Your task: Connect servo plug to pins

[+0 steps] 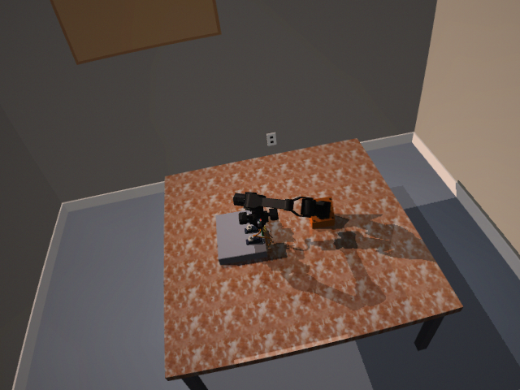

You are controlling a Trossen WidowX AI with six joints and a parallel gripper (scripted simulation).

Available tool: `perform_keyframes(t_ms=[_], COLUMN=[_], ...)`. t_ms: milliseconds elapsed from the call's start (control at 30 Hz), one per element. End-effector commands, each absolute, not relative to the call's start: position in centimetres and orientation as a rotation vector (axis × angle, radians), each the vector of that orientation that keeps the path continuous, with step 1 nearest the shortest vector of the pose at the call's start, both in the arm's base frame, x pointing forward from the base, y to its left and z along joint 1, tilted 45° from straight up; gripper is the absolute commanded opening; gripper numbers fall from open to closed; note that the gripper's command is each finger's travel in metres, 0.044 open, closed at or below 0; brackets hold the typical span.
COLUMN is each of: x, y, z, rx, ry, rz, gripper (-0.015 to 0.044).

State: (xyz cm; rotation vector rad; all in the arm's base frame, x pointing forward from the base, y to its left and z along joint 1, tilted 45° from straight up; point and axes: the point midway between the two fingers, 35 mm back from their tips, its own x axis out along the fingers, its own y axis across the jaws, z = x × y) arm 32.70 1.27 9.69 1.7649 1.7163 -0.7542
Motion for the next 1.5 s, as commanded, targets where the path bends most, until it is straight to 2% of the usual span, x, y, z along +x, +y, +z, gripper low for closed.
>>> perform_keyframes(t_ms=[0,1467], x=[32.2,25.5], y=[0.4,-4.3], z=[9.0,3.6], rx=[1.69,0.782], ry=[1.719,1.552], rz=[-0.656,0.421], gripper=[0.0,0.0])
